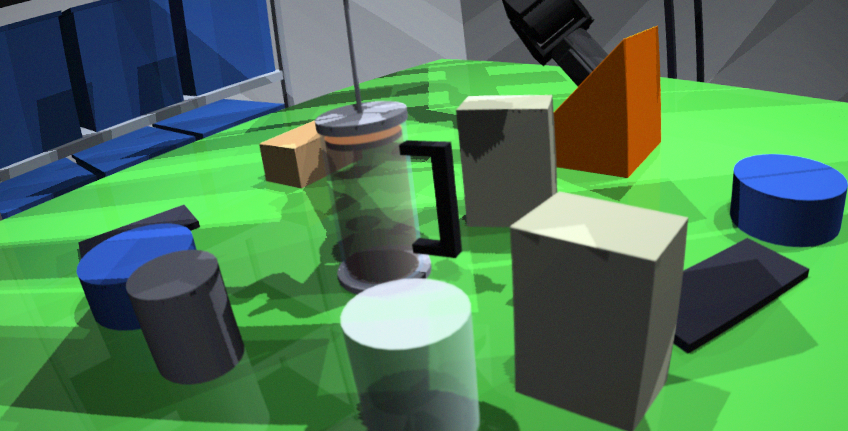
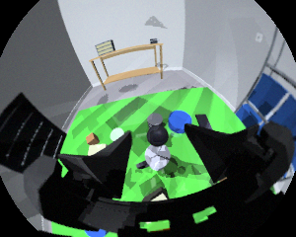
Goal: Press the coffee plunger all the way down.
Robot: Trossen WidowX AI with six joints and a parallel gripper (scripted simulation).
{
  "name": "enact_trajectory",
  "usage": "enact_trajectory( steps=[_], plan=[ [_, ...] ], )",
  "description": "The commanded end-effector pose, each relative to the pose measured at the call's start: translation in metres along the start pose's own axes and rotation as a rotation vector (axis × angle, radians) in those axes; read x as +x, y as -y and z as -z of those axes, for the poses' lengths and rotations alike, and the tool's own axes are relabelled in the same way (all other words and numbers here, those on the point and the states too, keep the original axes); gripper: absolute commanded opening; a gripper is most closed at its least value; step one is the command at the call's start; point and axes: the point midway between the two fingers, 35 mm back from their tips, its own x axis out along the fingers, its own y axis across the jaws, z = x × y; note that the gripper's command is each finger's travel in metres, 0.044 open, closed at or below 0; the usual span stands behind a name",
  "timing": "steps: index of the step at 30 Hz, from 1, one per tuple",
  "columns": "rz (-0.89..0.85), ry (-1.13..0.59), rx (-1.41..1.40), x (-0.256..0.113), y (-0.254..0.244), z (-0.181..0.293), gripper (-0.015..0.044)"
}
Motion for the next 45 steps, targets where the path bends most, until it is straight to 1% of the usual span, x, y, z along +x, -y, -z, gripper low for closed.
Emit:
enact_trajectory(
  steps=[1, 7, 8, 20, 45],
  plan=[
    [-0.005, -0.001, -0.007, 0.001, -0.002, 0.001, 0.0282],
    [-0.005, -0.001, -0.007, 0.001, -0.002, 0.001, 0.0125],
    [-0.005, -0.001, -0.007, 0.001, -0.002, 0.001, 0.0118],
    [-0.005, -0.002, -0.007, 0.003, -0.002, 0.003, 0.0118],
    [-0.009, -0.007, -0.005, 0.029, -0.007, 0.035, 0.0118]
  ],
)
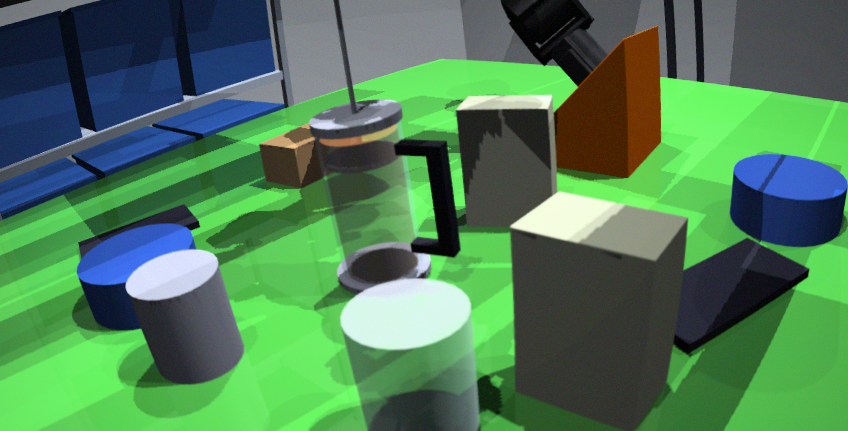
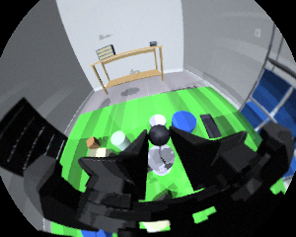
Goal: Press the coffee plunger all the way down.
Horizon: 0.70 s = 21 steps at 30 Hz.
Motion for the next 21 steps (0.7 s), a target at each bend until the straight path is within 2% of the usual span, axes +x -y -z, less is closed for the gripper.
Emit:
enact_trajectory(
  steps=[1, 21],
  plan=[
    [0.006, -0.048, -0.037, 0.011, -0.002, 0.025, 0.0118],
    [0.008, -0.045, -0.038, 0.029, -0.001, 0.052, 0.0118]
  ],
)
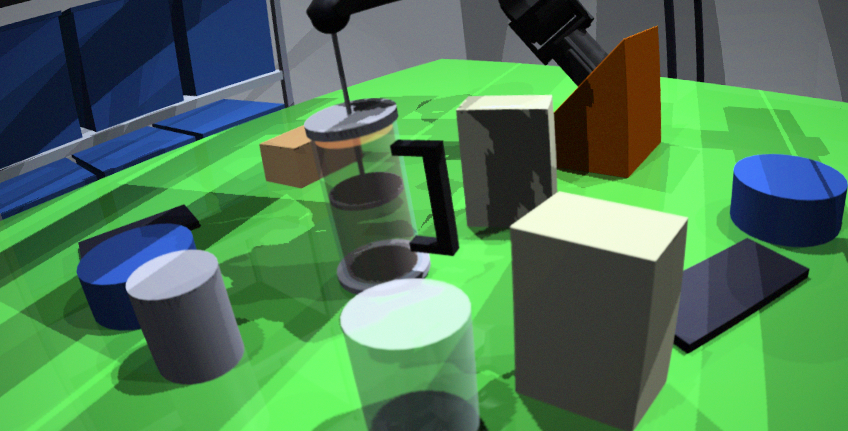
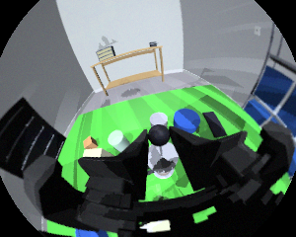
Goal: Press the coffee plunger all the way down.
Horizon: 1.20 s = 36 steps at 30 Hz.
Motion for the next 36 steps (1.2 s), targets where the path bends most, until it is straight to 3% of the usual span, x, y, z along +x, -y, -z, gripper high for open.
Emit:
enact_trajectory(
  steps=[1, 36],
  plan=[
    [0.011, -0.066, -0.048, 0.01, 0.0, 0.031, 0.0118],
    [0.016, -0.061, -0.05, 0.029, 0.0, 0.039, 0.0118]
  ],
)
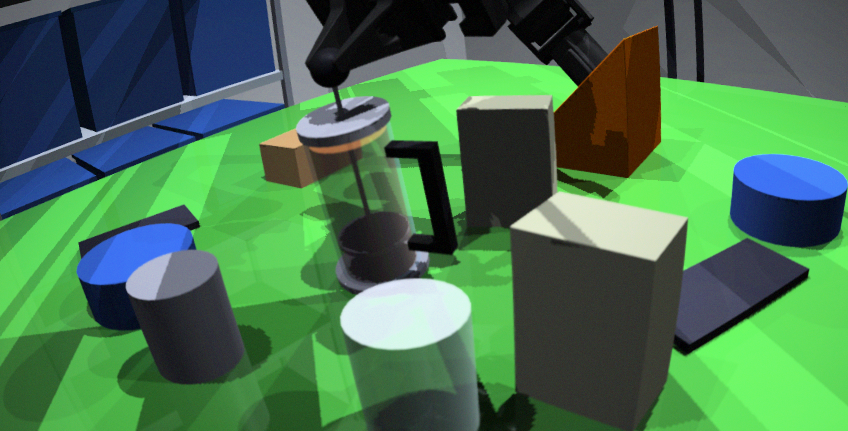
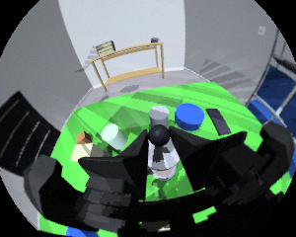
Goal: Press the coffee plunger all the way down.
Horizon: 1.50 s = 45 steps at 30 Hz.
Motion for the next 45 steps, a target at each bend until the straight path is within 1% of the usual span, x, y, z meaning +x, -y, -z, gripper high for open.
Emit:
enact_trajectory(
  steps=[1, 45],
  plan=[
    [0.013, -0.038, -0.023, 0.0048, 0.0004, 0.0111, 0.0118],
    [0.013, -0.038, -0.023, 0.0082, -0.0022, 0.0078, 0.0118]
  ],
)
